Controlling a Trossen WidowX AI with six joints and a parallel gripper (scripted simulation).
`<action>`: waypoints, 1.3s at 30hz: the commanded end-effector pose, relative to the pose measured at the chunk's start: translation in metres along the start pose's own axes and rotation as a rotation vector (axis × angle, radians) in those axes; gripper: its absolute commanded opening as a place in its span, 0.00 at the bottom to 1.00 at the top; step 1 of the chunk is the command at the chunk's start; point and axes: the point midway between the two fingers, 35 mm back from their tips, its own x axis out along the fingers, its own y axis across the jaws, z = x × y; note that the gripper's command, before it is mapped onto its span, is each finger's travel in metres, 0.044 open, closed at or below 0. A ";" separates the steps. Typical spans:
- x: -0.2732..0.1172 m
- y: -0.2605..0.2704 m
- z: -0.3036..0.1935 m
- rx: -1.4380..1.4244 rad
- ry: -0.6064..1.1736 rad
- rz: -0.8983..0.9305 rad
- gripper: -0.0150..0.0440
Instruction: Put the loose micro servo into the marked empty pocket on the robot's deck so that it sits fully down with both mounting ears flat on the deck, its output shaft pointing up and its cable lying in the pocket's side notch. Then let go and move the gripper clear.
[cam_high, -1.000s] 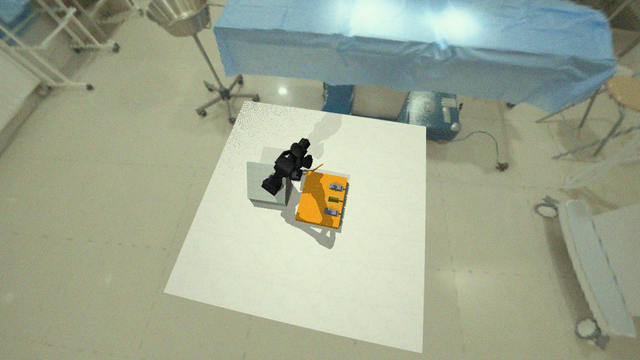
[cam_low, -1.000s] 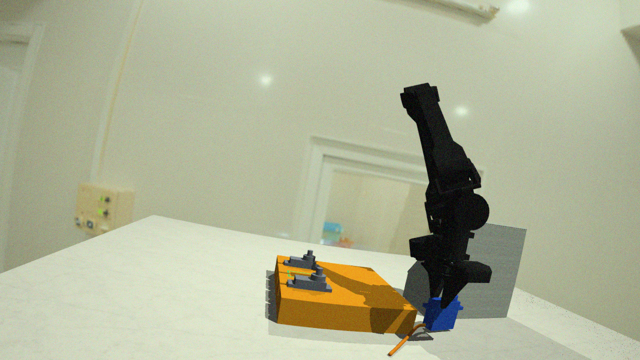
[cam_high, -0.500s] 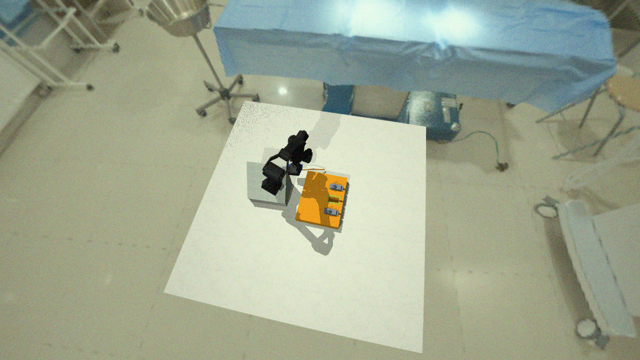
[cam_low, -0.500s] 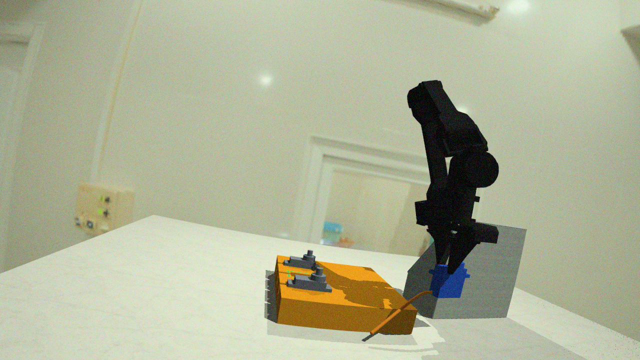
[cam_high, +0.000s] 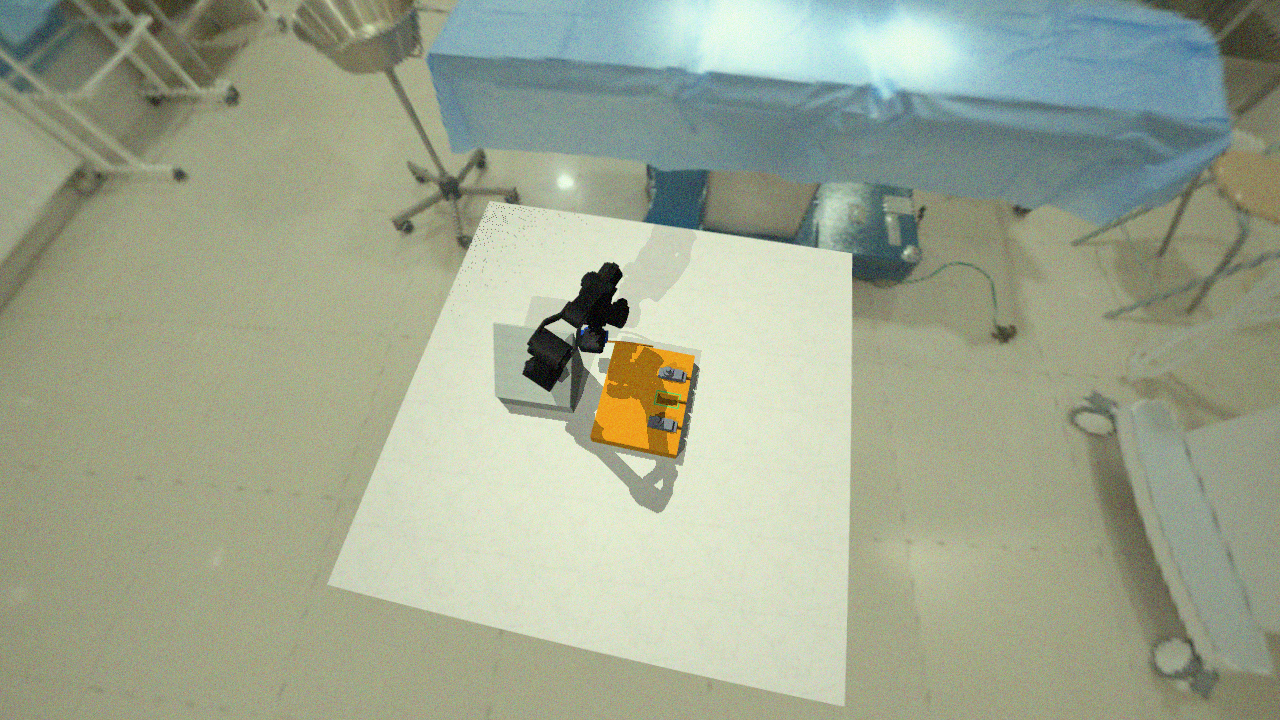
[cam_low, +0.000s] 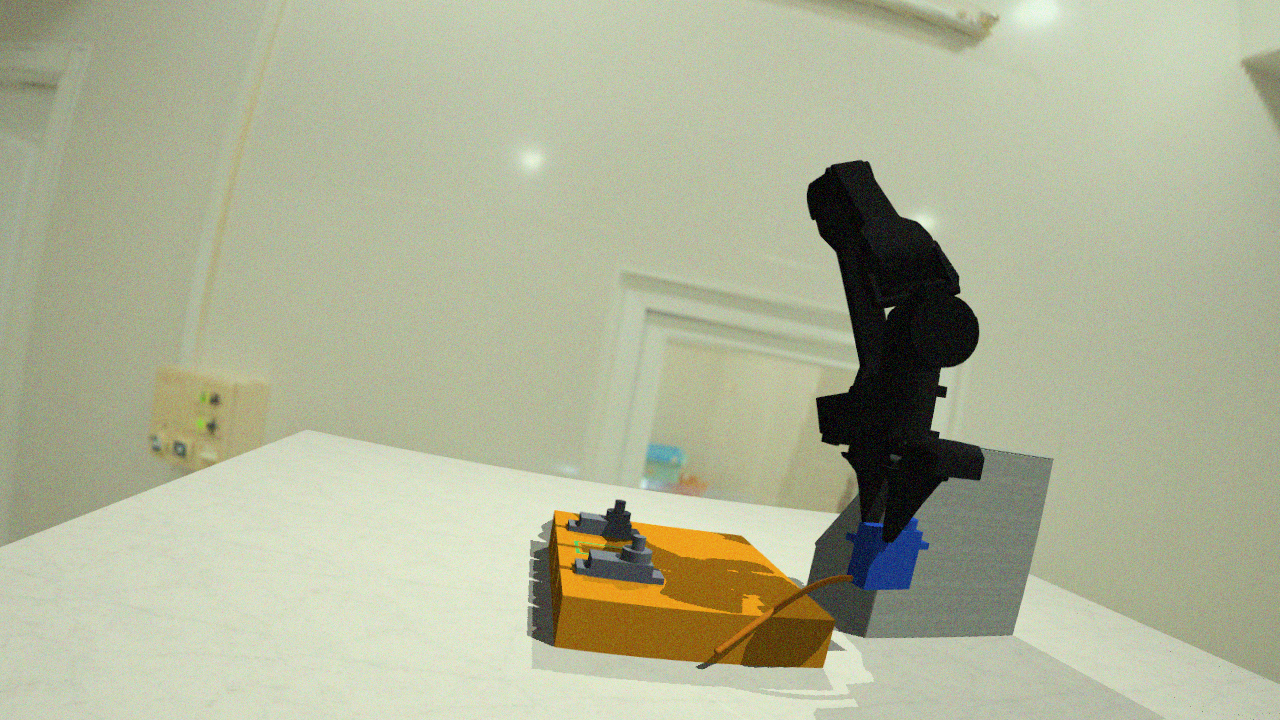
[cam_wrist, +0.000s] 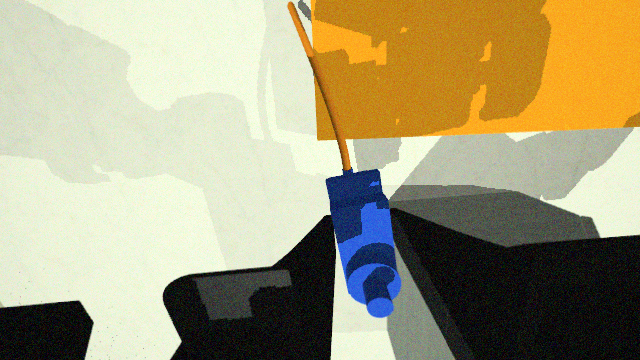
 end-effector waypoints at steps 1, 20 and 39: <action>-0.002 0.000 0.017 0.003 -0.005 0.006 0.25; -0.002 -0.012 0.110 0.007 -0.010 0.005 0.25; -0.002 -0.059 0.125 0.007 -0.009 0.000 0.25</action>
